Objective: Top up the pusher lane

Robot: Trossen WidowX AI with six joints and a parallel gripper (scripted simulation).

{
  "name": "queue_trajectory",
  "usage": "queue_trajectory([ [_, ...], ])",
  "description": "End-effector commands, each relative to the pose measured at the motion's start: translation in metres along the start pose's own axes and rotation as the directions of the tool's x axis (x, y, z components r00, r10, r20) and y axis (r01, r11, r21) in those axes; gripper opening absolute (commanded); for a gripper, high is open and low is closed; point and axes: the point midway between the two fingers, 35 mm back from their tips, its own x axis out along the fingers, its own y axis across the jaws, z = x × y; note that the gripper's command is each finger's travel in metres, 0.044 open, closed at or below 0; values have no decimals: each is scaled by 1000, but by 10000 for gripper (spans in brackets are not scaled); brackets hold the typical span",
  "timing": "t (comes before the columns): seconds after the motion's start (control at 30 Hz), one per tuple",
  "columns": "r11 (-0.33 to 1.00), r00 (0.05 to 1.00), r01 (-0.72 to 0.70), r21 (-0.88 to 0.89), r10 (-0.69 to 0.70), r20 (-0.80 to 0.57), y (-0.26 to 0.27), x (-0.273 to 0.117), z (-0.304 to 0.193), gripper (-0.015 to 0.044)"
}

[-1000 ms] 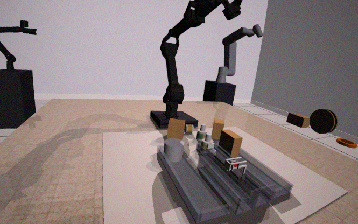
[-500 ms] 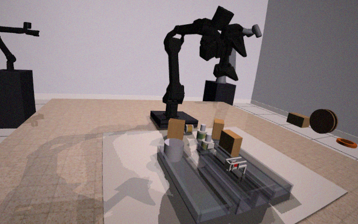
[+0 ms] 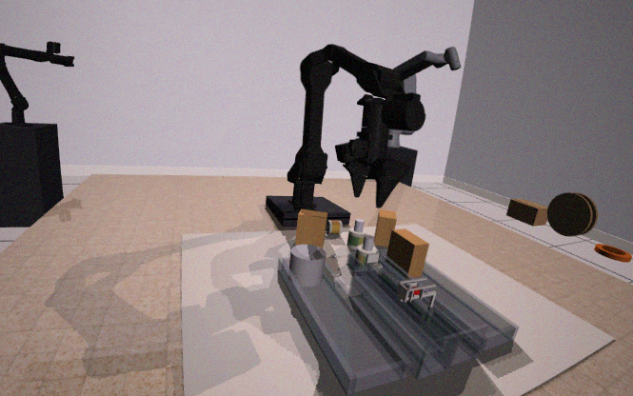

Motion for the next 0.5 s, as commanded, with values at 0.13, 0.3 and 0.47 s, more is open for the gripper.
queue_trajectory([
  [0.13,997,998,69,-19,-69,12,-11,6,3,440],
  [0.3,997,998,69,-19,-69,11,-14,24,3,440],
  [0.47,997,998,69,-19,-69,11,-14,33,3,440],
])
